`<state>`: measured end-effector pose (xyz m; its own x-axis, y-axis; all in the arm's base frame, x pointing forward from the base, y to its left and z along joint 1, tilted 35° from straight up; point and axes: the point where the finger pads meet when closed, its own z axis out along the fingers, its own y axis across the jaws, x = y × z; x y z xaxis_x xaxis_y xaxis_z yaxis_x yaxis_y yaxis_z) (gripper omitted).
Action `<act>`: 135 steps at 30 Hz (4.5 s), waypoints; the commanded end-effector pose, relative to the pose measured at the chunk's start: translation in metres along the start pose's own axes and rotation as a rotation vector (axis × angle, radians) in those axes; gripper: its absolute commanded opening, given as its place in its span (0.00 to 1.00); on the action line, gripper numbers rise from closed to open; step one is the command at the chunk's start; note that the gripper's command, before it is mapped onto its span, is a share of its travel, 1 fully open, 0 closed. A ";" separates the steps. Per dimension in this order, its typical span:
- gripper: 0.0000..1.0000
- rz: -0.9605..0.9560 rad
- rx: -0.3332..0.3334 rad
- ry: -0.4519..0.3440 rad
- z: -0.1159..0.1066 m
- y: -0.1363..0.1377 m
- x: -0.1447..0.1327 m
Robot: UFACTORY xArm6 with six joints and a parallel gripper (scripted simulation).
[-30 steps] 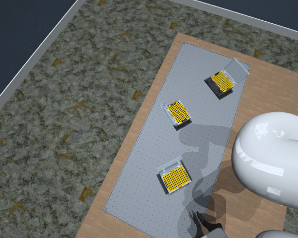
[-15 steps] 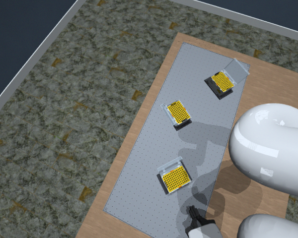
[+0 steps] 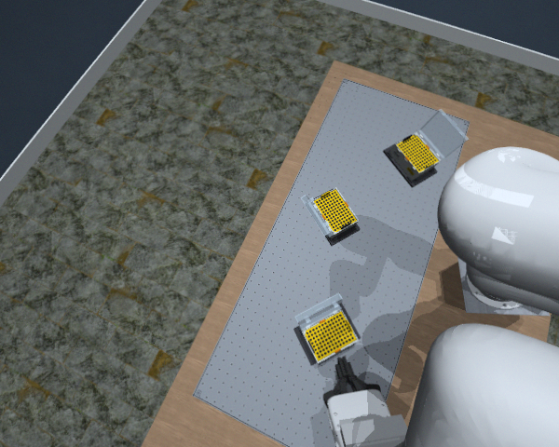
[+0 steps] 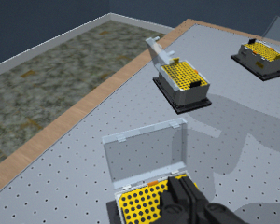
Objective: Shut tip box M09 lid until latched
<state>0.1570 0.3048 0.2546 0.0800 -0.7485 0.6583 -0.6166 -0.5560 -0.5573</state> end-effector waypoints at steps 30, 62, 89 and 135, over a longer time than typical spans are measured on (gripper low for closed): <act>0.00 -0.198 0.085 -0.526 0.083 -0.030 0.088; 0.00 -0.296 0.127 -0.780 0.121 -0.038 0.126; 0.00 -0.296 0.127 -0.780 0.145 -0.038 0.102; 0.00 -0.296 0.127 -0.780 0.158 -0.033 0.069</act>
<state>0.3087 0.2125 0.2376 0.7722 -0.5738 0.2728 -0.3974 -0.7712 -0.4973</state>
